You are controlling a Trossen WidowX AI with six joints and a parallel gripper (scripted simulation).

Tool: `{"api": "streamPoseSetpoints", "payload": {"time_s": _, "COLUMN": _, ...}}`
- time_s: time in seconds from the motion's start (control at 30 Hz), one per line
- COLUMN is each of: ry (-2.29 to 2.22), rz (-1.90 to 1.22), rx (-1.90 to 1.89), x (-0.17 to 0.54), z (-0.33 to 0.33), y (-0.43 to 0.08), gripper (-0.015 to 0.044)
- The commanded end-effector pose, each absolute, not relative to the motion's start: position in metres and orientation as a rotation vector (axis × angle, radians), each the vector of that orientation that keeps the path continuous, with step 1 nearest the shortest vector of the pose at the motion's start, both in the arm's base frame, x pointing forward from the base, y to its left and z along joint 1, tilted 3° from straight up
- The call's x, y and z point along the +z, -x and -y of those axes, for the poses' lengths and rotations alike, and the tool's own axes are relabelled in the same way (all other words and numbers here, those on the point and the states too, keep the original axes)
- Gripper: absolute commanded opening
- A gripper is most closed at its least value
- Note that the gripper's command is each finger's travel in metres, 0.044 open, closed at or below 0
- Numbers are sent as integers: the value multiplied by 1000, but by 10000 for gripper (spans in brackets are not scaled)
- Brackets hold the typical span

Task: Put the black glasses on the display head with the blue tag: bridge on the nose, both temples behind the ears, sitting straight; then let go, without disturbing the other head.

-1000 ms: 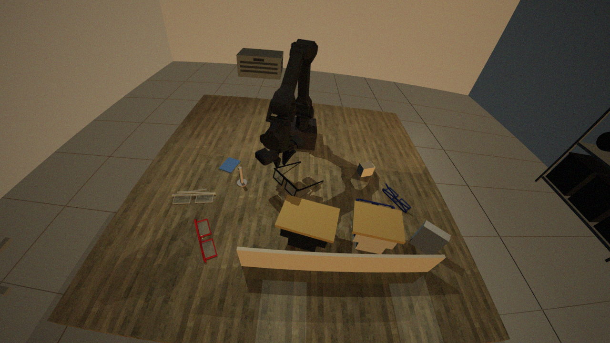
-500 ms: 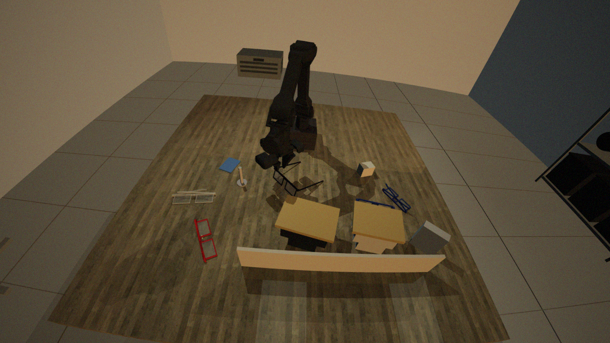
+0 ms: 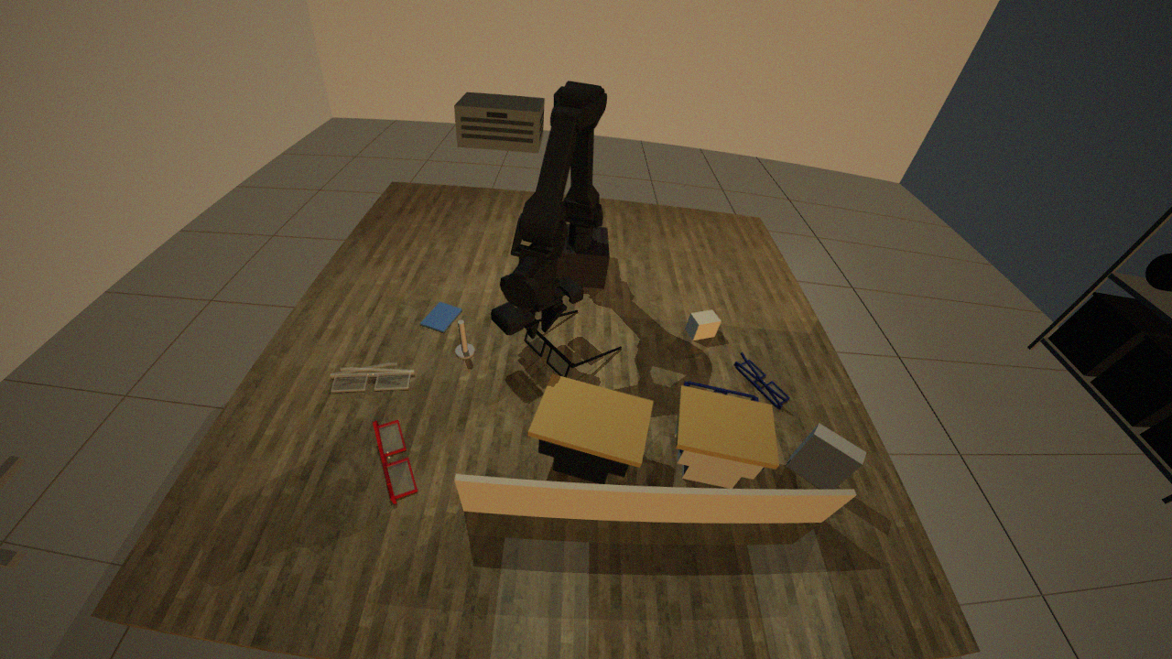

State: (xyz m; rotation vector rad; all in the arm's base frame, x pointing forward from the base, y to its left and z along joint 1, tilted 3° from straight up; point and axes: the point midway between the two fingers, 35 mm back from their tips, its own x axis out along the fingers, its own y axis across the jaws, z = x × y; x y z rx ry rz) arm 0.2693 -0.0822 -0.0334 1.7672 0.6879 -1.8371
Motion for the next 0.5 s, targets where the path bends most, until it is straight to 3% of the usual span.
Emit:
{"api": "streamPoseSetpoints", "payload": {"time_s": 0.0, "ry": -1772, "rz": -687, "rx": -1840, "x": -42, "z": 81, "y": -268, "gripper": 140}}
{"api": "streamPoseSetpoints", "payload": {"time_s": 0.3, "ry": -1772, "rz": -687, "rx": -1840, "x": -52, "z": 81, "y": -266, "gripper": 140}}
{"api": "streamPoseSetpoints", "payload": {"time_s": 0.47, "ry": -1767, "rz": -689, "rx": -1839, "x": -48, "z": 82, "y": -267, "gripper": 107}}
